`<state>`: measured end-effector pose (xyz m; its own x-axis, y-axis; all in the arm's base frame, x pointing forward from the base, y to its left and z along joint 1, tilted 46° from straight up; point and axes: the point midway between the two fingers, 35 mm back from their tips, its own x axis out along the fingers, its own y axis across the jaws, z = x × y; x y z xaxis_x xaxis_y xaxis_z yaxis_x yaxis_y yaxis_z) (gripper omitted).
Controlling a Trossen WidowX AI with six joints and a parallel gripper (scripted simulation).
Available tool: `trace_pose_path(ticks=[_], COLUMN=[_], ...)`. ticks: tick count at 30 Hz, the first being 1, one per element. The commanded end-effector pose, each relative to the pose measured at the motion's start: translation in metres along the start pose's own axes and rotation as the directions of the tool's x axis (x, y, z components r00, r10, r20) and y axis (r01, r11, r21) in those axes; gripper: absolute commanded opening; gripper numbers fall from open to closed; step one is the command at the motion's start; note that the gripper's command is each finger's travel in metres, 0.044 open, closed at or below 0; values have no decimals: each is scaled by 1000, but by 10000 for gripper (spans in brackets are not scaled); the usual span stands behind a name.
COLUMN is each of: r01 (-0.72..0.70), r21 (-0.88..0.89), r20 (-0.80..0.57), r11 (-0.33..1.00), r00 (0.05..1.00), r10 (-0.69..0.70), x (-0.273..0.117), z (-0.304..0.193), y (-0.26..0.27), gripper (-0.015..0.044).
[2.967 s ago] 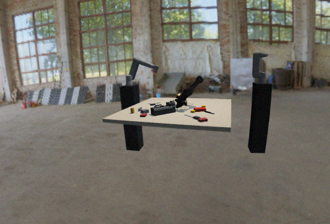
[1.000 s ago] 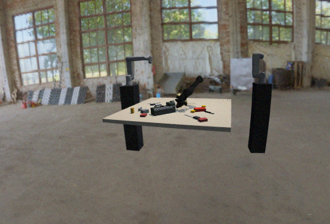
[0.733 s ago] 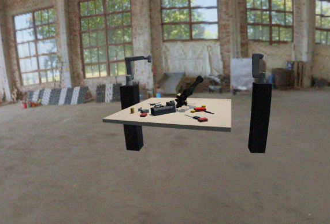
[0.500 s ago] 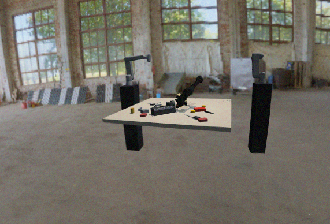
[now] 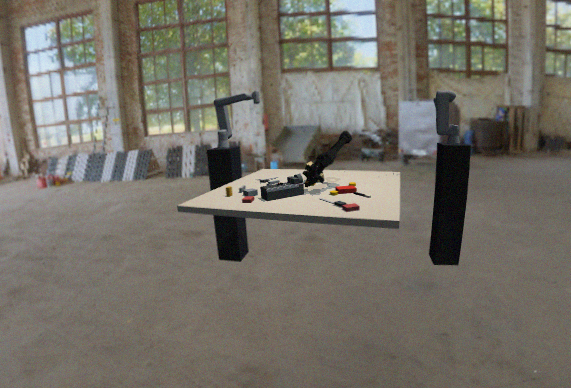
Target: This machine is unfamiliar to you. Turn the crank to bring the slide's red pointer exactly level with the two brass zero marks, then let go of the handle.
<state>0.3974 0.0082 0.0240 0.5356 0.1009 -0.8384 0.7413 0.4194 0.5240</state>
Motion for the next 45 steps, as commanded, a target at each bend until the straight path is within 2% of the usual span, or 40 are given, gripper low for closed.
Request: trace_pose_path(ticks=[1,45], r01=[-19,-19], r21=[0,0], r20=[10,10], r11=[1000,1000], r00=[1000,1000], r10=[19,19], x=[-5,-8], z=[4,8], y=[7,7], gripper=[0,0])
